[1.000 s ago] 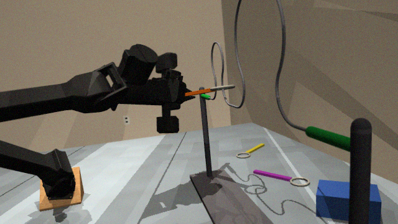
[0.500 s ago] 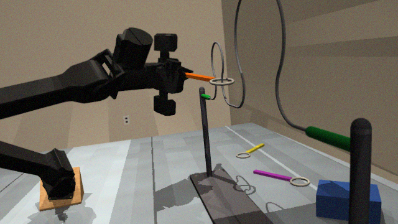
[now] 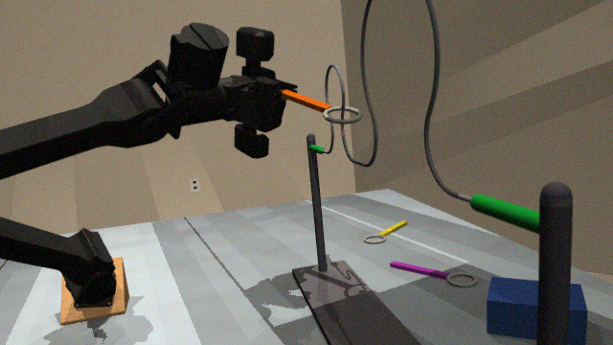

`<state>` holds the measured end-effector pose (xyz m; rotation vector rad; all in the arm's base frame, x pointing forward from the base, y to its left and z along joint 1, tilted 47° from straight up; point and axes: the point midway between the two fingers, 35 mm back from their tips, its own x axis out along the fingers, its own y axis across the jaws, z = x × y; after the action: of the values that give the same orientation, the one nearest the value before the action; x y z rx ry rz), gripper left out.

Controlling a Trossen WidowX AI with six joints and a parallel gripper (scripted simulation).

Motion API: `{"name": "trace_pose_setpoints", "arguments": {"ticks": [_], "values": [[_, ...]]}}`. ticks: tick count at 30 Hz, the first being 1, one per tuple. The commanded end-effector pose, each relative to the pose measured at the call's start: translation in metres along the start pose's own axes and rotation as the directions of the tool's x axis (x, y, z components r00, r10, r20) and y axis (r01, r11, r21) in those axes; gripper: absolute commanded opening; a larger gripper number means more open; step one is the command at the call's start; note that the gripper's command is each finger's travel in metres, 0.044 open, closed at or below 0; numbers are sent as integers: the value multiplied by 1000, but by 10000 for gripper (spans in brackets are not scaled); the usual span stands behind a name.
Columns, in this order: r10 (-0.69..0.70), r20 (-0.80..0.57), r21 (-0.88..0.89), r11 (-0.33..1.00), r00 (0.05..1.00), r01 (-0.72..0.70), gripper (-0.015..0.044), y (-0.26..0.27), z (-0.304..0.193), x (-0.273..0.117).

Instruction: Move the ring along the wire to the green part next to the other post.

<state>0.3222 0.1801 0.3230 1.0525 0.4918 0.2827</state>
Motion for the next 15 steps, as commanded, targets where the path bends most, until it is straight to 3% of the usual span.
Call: {"name": "trace_pose_setpoints", "arguments": {"ticks": [1,15], "values": [[10,-4,11,1000,1000,-9,-150,7,1,-1],[-69,17,-133,989,997,70,-150,2,2,-1]]}}
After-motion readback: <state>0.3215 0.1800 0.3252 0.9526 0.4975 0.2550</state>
